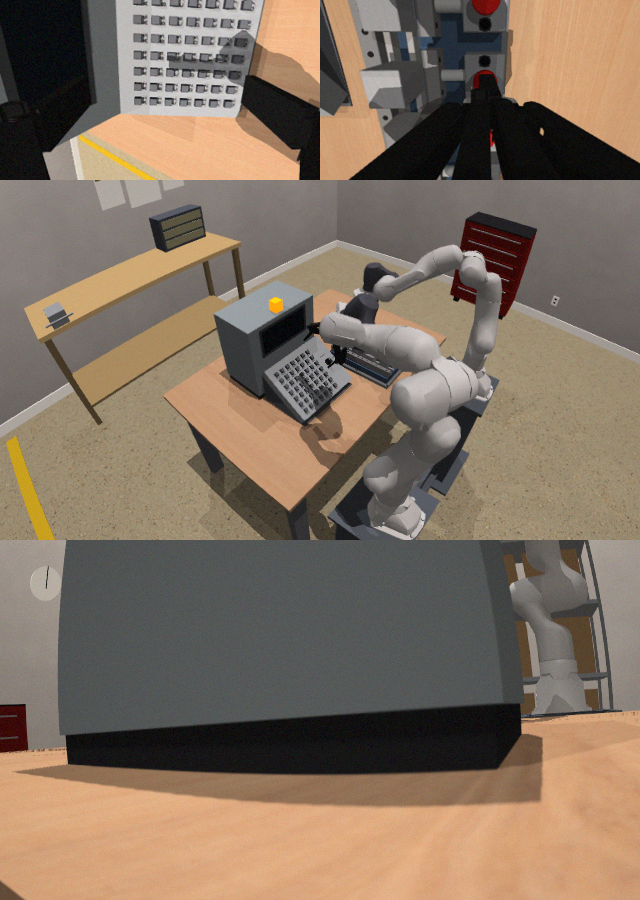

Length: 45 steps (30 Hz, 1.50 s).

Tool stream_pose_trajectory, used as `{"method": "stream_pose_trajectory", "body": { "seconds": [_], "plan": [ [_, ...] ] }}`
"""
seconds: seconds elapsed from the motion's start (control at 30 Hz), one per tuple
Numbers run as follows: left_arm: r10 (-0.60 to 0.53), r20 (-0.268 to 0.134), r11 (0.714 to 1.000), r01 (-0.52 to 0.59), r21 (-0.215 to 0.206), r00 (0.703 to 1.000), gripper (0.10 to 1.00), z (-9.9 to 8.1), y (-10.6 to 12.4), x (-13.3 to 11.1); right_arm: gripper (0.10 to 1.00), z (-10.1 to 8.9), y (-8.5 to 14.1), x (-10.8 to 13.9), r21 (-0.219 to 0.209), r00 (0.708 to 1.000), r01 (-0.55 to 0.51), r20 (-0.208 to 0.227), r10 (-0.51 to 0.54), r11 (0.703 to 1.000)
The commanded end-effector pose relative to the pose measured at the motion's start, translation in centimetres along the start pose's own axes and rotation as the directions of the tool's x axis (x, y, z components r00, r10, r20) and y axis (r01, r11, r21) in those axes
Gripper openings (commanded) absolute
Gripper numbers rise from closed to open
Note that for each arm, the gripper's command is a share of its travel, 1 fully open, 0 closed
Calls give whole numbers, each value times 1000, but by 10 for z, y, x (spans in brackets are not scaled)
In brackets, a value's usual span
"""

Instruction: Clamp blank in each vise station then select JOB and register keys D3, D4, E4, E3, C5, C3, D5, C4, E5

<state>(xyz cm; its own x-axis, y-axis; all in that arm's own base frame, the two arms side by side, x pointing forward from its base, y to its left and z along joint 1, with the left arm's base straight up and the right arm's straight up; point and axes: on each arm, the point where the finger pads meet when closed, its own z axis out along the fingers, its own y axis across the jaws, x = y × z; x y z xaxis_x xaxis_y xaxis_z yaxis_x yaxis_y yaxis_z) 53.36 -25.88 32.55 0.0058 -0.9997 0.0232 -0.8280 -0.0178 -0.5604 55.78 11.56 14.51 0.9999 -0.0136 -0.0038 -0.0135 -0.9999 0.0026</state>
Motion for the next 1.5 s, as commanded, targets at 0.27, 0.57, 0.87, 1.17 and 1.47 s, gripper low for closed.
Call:
{"method": "stream_pose_trajectory", "body": {
  "seconds": [0.27,0.57,0.87,1.17,1.47],
  "plan": [
    [0,0,1000,0,0,1000,1000,0,0,0,99,8,0,1,3,1000,5,-4,-5,1000],
    [0,0,1000,0,0,1000,1000,0,0,0,99,13,0,1,3,1000,5,-4,-5,1000],
    [0,0,1000,0,0,1000,1000,0,0,0,99,16,0,1,3,1000,5,-4,-5,1000],
    [0,0,1000,0,0,1000,1000,0,0,0,99,18,0,1,3,1000,5,-4,-5,1000],
    [0,0,1000,0,0,1000,1000,0,0,0,99,-7,0,1,3,1000,5,-4,-5,1000]
  ]
}}
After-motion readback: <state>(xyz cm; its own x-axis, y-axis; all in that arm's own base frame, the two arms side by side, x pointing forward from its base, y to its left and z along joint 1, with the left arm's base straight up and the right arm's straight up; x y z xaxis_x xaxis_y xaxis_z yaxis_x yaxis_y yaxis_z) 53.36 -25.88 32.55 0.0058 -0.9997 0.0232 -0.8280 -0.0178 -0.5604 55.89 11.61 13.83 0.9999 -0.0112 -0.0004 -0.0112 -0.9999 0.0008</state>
